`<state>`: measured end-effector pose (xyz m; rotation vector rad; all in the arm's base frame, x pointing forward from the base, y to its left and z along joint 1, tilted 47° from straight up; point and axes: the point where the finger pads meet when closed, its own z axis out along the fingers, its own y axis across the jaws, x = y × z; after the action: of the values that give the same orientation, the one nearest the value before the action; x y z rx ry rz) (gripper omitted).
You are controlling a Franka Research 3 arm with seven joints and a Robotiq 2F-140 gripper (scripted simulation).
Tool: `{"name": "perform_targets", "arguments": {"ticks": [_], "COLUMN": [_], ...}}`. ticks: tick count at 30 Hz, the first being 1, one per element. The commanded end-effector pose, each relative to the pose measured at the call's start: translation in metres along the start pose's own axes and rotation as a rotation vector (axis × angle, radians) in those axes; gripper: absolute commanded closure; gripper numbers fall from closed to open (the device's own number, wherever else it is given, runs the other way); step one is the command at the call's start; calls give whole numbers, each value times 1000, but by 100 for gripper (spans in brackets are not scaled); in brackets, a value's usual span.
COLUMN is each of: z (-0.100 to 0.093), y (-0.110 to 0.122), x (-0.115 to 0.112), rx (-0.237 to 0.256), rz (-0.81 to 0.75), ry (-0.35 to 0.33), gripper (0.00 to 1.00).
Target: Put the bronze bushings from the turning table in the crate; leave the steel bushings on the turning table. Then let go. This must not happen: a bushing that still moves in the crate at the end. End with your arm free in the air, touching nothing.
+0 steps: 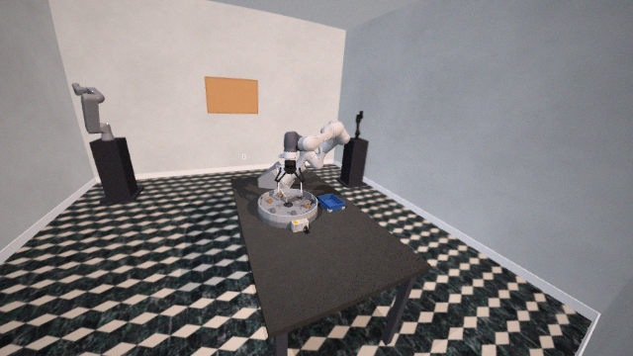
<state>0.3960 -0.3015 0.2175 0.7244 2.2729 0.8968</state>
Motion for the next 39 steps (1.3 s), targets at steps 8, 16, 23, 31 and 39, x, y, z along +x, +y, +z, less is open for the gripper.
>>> {"name": "perform_targets", "arguments": {"ticks": [8, 16, 23, 31, 39], "z": [-32, -58, -62, -62, -62], "y": [-60, -91, -95, -95, -95], "x": [89, 156, 167, 167, 167], "rx": [47, 77, 80, 80, 80], "rz": [242, 389, 413, 413, 413], "ry": [143, 229, 243, 243, 243], "gripper": [0, 0, 0, 0, 0]}}
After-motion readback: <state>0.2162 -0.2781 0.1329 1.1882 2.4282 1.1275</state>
